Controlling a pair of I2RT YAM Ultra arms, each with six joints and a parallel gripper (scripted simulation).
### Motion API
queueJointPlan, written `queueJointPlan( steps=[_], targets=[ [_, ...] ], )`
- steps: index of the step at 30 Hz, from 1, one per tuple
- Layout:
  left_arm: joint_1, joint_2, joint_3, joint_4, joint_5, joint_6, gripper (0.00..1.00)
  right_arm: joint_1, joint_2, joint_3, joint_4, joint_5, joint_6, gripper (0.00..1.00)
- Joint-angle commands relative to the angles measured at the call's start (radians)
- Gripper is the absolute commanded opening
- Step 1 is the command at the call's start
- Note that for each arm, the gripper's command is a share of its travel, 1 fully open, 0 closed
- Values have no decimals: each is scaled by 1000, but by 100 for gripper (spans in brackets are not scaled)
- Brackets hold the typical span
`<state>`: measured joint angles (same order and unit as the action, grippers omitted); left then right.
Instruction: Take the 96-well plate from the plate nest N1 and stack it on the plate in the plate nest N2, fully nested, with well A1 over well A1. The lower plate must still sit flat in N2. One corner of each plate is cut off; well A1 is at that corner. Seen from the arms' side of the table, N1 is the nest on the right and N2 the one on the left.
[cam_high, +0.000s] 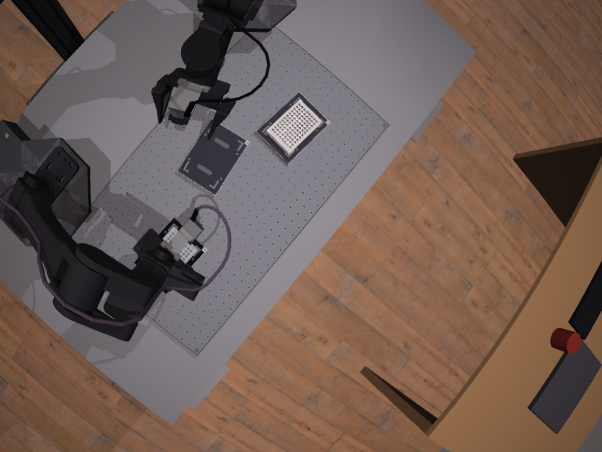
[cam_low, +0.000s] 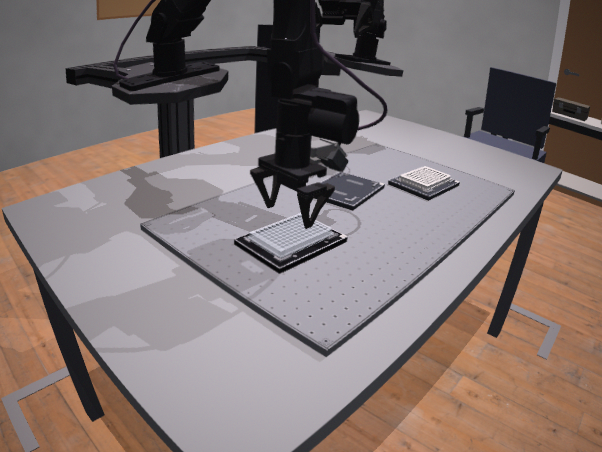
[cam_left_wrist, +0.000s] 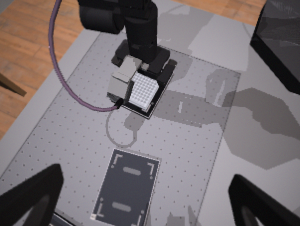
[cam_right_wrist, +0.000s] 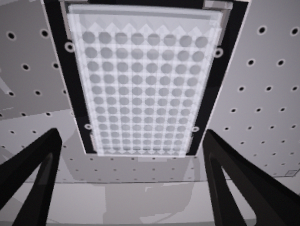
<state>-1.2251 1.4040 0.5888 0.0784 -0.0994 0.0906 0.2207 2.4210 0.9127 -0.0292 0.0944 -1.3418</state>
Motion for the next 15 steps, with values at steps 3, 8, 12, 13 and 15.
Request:
queueJointPlan(
  steps=[3,8,12,13,15],
  targets=[
    [-6,-23,4,22,1,7,100,-8,30,37,37,-1,-10,100],
    [-6,-23,4,22,1,7,100,-12,60,47,56,-1,-12,100],
    [-6,-23,4,22,1,7,100,-9,72,52,63,-2,-11,100],
    [-6,-23,4,22,1,7,100,-10,78,54,67,-2,-13,100],
    [-6,-23,4,22,1,7,100,-12,89,59,74,-2,-14,100]
  ],
)
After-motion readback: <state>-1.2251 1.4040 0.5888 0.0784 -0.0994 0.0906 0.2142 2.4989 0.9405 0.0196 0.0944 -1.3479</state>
